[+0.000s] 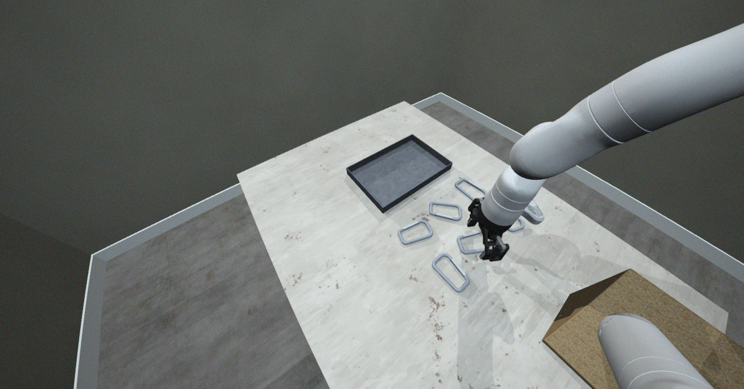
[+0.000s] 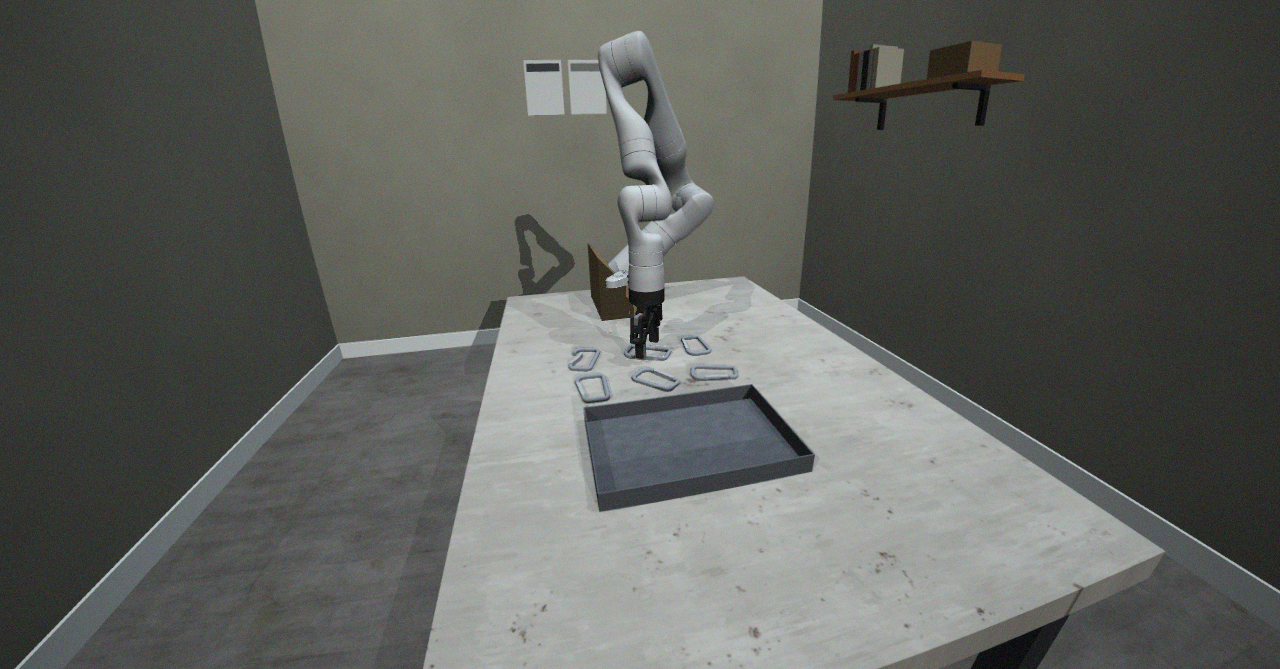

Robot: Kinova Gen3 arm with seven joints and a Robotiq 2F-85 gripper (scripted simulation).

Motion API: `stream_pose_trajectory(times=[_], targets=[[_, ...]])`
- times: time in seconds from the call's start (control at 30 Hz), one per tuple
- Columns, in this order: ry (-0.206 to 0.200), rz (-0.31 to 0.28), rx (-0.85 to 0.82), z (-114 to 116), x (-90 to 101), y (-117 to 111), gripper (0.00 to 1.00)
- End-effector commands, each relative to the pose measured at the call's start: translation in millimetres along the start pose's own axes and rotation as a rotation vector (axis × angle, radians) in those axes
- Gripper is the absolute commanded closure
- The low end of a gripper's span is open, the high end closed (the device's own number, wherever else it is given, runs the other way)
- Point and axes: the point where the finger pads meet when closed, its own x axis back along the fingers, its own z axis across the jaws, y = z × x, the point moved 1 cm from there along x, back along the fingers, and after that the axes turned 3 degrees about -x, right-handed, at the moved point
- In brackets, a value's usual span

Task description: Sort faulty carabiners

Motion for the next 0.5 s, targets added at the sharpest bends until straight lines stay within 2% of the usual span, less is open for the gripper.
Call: stream_pose_trajectory(times=[0.0, 0.1, 0.13, 0.23, 0.33, 0.47], targets=[[-0.001, 0.000, 0.000, -0.5, 0.5, 0.0, 0.00], [-0.001, 0.000, 0.000, -0.5, 0.5, 0.0, 0.00], [0.003, -0.004, 0.002, -1.4, 70.5, -0.1, 0.00], [0.003, -0.004, 0.002, -1.3, 72.4, -0.1, 0.00], [0.003, -0.004, 0.002, -1.6, 82.3, -0.1, 0.00], [0.003, -0.004, 0.002, -1.6, 82.3, -0.1, 0.00]])
